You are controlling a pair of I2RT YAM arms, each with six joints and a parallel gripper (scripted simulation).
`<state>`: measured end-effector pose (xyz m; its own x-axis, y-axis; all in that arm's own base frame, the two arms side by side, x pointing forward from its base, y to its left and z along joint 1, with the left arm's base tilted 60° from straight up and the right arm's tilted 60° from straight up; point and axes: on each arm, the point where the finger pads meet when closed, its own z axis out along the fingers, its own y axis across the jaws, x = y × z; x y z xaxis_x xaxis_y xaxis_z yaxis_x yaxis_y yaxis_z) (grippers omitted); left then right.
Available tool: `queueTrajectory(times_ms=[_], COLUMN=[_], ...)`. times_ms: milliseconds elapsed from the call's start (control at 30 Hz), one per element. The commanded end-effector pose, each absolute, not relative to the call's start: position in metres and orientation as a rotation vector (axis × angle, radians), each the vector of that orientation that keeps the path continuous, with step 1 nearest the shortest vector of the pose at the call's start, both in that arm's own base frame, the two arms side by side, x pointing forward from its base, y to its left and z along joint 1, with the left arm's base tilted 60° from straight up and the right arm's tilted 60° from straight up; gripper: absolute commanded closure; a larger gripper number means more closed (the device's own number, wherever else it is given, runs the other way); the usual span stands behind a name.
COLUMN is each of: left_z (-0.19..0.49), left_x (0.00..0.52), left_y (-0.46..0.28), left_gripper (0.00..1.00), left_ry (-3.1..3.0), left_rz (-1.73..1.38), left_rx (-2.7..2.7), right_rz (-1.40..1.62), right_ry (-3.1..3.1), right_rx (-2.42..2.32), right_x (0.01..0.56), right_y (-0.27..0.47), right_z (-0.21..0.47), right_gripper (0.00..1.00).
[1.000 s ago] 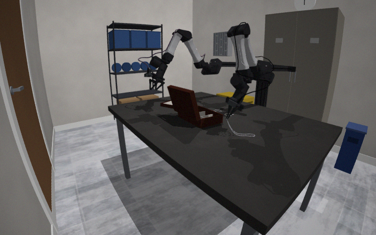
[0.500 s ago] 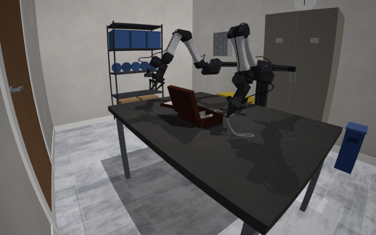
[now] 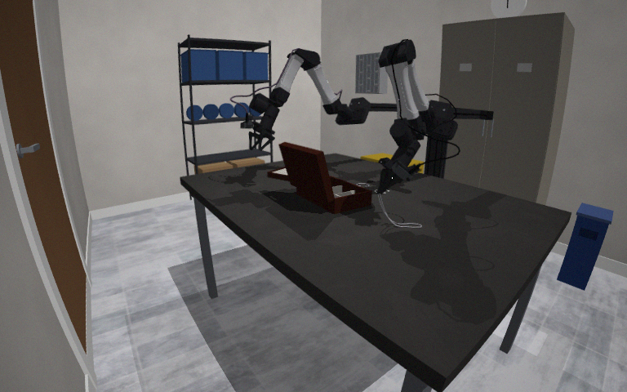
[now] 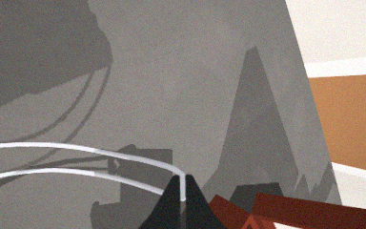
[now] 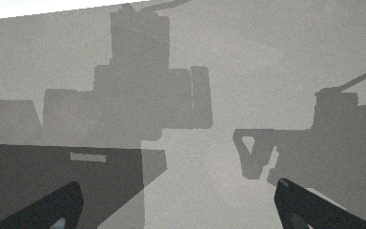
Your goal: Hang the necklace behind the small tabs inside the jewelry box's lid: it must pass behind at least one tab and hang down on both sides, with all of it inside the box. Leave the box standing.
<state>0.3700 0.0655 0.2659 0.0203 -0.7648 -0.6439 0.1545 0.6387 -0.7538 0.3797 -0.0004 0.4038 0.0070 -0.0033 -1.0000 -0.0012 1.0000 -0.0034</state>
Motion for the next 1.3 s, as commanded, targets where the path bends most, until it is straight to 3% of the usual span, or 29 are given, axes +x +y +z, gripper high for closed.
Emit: queueTrajectory(times_ms=[0, 1267], left_z=[0.272, 0.286], left_x=[0.367, 0.319], left_y=[0.068, 0.07], left_gripper=[0.97, 0.97], left_ry=[1.318, 1.03], left_rz=[-0.838, -1.262], left_rx=[-0.578, -0.739], right_rz=[0.003, 0.003], right_ry=[1.487, 1.487], right_rx=[0.001, 0.001], right_x=[0.36, 0.36], right_y=[0.001, 0.001], right_z=[0.437, 0.437], right_gripper=[0.0, 0.0])
